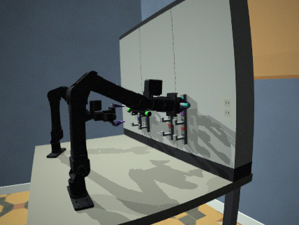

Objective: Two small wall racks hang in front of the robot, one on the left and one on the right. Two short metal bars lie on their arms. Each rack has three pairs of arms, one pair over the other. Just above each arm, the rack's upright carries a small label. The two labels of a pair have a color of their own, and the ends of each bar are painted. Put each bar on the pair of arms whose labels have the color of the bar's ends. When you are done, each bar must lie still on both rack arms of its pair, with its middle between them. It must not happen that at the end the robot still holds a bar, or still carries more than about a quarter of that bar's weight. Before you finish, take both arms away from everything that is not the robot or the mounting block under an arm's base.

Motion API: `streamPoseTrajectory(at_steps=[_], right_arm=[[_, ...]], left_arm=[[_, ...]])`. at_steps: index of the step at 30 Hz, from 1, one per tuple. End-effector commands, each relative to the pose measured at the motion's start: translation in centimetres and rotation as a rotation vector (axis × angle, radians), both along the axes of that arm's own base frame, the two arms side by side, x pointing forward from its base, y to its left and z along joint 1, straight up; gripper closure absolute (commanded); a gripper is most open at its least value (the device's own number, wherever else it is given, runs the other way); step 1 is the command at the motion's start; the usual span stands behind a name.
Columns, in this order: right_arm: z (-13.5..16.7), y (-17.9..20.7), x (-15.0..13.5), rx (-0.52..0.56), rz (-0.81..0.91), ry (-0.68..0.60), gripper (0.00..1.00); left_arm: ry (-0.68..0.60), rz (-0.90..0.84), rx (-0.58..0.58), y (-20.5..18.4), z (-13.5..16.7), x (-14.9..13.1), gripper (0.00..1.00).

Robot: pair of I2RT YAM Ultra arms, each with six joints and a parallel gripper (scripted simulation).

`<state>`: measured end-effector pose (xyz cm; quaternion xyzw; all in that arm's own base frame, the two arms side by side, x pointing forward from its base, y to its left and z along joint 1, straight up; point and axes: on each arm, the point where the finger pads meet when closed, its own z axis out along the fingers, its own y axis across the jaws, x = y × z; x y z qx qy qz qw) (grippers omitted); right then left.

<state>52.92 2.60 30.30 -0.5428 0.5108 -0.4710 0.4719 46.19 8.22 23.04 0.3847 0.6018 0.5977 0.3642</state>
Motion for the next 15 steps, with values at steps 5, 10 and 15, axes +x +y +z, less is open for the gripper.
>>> streamPoseTrajectory(at_steps=[5,10,15], right_arm=[[3.28,-0.24,-0.01,0.045,-0.005,-0.1,1.0],[3.25,-0.24,-0.01,0.045,-0.005,-0.1,1.0],[3.27,-0.24,-0.01,0.044,-0.005,-0.101,0.91]], left_arm=[[-0.028,0.002,-0.009,0.27,0.76,-0.62,0.0],[-0.028,0.002,-0.009,0.27,0.76,-0.62,0.0],[-0.028,0.002,-0.009,0.27,0.76,-0.62,0.0]])
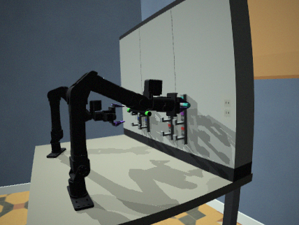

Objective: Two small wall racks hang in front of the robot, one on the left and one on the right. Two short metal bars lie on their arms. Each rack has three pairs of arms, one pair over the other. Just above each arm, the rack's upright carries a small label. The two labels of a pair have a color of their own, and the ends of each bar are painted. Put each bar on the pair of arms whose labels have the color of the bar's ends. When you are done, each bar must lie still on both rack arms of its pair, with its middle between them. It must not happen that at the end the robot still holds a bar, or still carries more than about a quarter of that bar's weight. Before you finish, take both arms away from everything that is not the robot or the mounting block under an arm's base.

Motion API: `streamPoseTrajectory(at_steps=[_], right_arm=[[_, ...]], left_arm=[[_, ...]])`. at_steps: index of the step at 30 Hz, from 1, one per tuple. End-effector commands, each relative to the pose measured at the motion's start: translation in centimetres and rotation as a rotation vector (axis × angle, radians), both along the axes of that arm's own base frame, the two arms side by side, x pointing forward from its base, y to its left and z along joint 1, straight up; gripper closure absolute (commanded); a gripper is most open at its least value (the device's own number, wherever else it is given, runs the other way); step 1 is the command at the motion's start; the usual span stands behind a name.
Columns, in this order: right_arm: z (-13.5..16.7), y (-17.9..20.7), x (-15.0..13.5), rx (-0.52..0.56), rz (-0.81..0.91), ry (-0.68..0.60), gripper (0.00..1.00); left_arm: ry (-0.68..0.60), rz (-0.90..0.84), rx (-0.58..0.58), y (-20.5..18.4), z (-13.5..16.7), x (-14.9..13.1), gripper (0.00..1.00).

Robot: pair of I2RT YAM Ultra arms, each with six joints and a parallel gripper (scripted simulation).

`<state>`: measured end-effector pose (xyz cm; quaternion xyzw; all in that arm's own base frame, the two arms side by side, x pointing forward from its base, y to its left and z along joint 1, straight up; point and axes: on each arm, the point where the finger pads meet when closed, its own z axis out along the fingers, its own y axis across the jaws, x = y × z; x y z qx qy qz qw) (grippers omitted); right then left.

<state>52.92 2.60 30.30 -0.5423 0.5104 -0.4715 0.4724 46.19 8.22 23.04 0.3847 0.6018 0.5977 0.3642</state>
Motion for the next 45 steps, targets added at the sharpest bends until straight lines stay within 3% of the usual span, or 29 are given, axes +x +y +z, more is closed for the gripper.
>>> streamPoseTrajectory(at_steps=[1,45], right_arm=[[3.28,-0.24,0.0,0.044,-0.005,-0.099,0.89],[3.36,-0.23,0.0,0.046,-0.005,-0.102,0.0]], left_arm=[[-0.028,0.002,-0.009,0.27,0.76,-0.62,0.0],[-0.028,0.002,-0.009,0.27,0.76,-0.62,0.0]])
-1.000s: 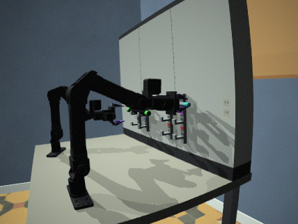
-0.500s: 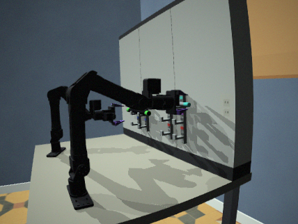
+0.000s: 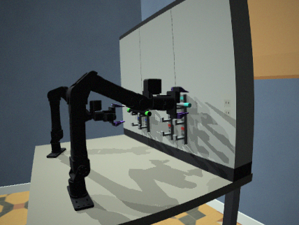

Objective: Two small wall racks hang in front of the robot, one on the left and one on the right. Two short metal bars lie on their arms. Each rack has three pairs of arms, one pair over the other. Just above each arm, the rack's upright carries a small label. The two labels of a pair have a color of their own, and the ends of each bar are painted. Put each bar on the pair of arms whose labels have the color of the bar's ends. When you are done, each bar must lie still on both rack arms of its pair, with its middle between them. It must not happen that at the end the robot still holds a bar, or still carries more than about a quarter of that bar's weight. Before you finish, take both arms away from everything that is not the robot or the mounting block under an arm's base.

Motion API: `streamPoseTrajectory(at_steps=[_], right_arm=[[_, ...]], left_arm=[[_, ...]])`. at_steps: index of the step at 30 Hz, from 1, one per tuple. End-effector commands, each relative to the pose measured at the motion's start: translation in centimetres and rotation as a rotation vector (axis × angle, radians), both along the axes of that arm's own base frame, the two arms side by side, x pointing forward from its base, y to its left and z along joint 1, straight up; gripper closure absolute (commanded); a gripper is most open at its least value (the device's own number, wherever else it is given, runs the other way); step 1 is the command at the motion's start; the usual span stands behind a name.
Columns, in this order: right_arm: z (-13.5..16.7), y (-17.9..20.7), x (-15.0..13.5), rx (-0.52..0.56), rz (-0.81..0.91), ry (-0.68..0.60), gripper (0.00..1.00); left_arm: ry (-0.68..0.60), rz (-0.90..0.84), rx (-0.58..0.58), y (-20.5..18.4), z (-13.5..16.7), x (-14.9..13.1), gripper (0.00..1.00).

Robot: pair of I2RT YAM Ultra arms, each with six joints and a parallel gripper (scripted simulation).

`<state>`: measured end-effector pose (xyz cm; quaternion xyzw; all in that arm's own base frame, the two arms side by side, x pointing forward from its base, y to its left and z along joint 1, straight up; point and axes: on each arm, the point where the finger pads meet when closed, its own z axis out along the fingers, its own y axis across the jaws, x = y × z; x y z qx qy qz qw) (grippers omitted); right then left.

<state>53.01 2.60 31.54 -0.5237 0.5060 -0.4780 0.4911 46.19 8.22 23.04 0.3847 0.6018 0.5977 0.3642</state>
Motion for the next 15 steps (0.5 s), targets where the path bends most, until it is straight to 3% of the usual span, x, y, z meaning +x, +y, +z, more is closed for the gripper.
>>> streamPoseTrajectory(at_steps=[1,15], right_arm=[[2.1,-0.2,-0.1,0.019,-0.003,-0.054,0.0],[-2.6,0.1,-1.8,0.02,-0.003,-0.055,0.0]], left_arm=[[-0.028,0.002,-0.009,0.3,0.8,-0.6,0.0],[-0.028,0.002,-0.009,0.3,0.8,-0.6,0.0]])
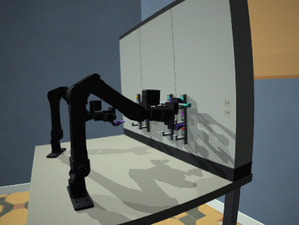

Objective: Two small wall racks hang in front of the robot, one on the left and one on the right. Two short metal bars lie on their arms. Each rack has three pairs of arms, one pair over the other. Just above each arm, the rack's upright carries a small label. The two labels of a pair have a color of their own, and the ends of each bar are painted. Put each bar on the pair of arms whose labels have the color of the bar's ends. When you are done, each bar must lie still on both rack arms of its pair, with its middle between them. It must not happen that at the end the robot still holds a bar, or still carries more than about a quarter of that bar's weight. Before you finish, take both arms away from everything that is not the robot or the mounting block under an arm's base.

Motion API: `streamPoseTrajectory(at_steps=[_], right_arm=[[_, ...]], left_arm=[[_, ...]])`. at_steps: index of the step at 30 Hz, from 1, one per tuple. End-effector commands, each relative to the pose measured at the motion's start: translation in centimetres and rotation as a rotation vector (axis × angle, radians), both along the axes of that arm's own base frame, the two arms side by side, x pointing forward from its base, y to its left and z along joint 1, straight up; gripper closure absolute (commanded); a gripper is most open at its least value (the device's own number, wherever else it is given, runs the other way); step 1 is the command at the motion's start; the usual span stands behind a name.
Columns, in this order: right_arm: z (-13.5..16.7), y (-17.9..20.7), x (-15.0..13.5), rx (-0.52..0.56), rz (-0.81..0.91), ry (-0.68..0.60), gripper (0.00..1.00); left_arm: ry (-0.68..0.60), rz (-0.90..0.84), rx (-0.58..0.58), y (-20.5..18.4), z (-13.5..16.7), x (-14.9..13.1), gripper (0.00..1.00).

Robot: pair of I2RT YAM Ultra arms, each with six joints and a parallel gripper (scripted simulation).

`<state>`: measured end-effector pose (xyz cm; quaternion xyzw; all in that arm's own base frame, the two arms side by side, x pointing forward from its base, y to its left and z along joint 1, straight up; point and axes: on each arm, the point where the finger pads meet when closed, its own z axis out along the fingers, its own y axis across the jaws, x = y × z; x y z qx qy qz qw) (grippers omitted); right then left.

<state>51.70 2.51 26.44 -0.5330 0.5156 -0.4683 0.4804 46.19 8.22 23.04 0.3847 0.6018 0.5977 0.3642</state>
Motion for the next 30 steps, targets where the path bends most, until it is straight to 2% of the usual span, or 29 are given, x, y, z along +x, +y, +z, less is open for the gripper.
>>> streamPoseTrajectory(at_steps=[1,30], right_arm=[[2.2,0.2,-0.6,0.021,-0.002,-0.094,0.0],[3.4,0.1,-3.6,0.023,-0.001,-0.108,0.0]], left_arm=[[-0.028,0.002,-0.009,0.3,0.8,-0.6,0.0],[-0.028,0.002,-0.009,0.3,0.8,-0.6,0.0]])
